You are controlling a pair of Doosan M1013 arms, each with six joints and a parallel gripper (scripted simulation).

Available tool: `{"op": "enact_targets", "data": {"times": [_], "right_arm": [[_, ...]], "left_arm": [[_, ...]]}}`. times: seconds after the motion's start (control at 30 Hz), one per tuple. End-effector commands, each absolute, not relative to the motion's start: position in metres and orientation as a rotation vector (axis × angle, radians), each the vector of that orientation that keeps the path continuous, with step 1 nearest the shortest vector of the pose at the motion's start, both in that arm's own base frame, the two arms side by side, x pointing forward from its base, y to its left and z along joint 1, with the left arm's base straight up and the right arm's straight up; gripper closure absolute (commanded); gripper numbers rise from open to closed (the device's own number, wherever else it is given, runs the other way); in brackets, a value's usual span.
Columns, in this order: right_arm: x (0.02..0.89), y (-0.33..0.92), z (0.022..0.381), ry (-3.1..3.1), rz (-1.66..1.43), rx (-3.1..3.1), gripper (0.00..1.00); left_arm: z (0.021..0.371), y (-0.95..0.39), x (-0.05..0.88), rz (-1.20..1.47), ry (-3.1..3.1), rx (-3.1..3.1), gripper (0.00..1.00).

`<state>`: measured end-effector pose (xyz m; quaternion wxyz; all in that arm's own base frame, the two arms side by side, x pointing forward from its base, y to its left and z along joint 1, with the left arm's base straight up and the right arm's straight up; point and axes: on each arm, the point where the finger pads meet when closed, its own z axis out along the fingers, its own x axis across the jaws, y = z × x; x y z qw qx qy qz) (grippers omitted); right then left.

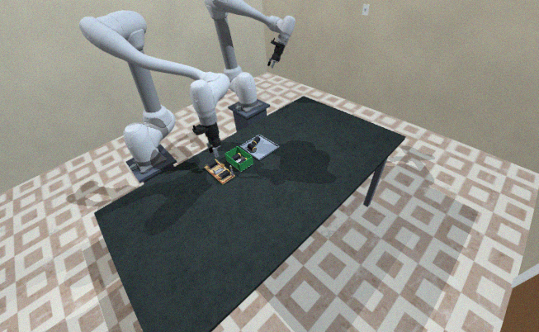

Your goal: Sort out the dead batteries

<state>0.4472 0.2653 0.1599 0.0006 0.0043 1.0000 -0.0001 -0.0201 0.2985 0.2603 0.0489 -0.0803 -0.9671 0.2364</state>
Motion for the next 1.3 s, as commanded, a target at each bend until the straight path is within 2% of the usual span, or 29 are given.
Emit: {"op": "enact_targets", "data": {"times": [0.0,0.73,0.77,1.27], "right_arm": [[0.448,0.266,0.161,3.139,0.001,0.014,0.00],[0.448,0.266,0.161,3.139,0.001,0.014,0.00],[0.448,0.266,0.161,3.139,0.001,0.014,0.10],[0.444,0.348,0.161,3.141,0.002,0.014,0.10]], "left_arm": [[0.262,0.299,-0.024,0.712,-2.975,-0.173,0.00],[0.269,0.301,-0.040,0.678,-3.058,0.115,0.00],[0.269,0.301,-0.040,0.678,-3.058,0.115,0.00],[0.269,0.301,-0.040,0.678,-3.058,0.115,0.00]]}}
